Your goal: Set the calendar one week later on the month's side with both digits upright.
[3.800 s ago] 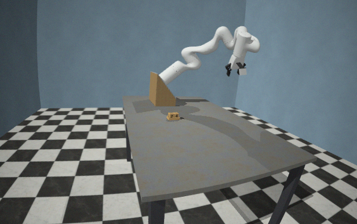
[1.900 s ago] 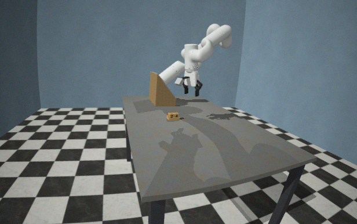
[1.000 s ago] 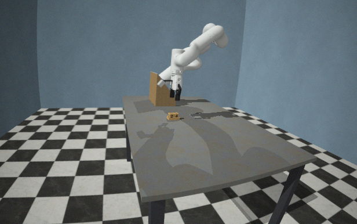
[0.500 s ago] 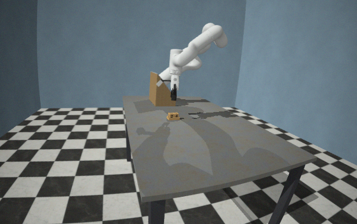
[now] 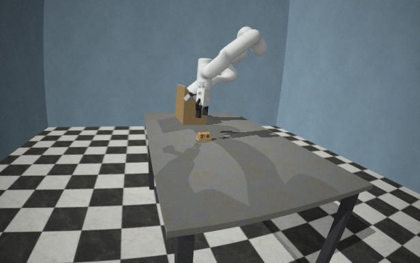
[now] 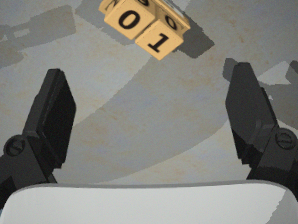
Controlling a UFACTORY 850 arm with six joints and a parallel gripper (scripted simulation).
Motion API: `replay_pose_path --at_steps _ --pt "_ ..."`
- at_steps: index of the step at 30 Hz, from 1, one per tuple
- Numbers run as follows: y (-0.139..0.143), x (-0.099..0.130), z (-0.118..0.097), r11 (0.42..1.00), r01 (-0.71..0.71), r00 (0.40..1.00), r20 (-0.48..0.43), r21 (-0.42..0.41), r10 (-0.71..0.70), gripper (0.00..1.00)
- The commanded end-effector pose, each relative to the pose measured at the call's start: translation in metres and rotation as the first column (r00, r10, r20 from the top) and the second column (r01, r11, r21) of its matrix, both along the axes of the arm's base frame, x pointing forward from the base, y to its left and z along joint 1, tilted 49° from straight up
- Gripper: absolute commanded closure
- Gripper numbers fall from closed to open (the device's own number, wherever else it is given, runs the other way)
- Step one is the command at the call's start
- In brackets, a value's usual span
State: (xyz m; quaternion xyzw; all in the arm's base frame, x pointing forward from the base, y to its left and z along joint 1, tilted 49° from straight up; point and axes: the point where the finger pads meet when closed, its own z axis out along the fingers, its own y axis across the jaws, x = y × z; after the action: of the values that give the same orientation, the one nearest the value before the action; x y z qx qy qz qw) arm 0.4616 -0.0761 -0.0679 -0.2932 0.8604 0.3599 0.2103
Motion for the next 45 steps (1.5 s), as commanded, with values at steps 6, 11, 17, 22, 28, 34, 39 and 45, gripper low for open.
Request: replay_pose_path --at_steps 6,11,17,22,28,34,39,45 --pt "-0.001 -0.006 -0.004 0.987 0.158 0.969 -0.194 0.022 -0.15 0.0" --pt "-0.002 -0.011 -0.008 0.954 0.299 0.895 -0.351 0.015 -0.275 0.0" --pt "-0.002 -0.016 -0.012 0.907 0.421 0.79 -0.486 -0.013 -0.373 0.0" --pt "-0.002 -0.019 -0.013 0.879 0.476 0.728 -0.546 -0.033 -0.414 0.0" --pt "-0.002 -0.025 -0.017 0.803 0.589 0.559 -0.669 -0.096 -0.49 0.0" --pt "-0.002 -0.029 -0.02 0.734 0.66 0.408 -0.745 -0.158 -0.528 0.0" --pt "-0.002 -0.033 -0.022 0.684 0.699 0.298 -0.785 -0.207 -0.542 0.0" --pt "-0.002 -0.035 -0.024 0.647 0.722 0.217 -0.809 -0.244 -0.547 0.0"
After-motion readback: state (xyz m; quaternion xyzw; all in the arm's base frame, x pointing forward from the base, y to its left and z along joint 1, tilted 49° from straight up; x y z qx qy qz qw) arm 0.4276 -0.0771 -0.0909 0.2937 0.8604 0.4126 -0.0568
